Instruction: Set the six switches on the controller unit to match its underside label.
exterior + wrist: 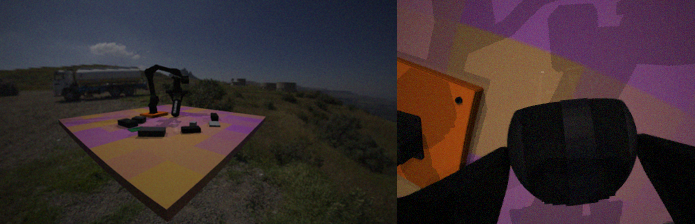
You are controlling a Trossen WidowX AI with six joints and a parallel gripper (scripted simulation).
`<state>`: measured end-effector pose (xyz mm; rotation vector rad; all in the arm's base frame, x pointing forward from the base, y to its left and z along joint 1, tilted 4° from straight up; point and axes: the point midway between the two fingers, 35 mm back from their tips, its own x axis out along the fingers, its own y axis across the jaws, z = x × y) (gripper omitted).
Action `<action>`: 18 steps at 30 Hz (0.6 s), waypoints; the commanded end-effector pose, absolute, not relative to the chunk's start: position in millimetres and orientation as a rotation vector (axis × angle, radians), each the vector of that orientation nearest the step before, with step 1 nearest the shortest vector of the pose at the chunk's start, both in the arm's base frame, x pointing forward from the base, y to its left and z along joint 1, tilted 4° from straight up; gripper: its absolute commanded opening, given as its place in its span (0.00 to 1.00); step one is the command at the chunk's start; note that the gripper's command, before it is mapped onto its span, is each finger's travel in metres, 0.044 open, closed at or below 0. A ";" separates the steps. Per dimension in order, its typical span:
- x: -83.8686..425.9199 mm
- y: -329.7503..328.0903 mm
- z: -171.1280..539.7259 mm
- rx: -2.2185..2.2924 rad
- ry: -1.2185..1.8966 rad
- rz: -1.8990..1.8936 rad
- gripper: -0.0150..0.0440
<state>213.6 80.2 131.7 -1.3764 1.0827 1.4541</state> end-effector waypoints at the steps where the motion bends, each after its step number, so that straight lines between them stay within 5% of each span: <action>1: 215.1 73.0 132.4 -1.393 1.100 1.444 0.83; 18: 219.1 59.3 134.4 -1.394 1.100 1.443 0.83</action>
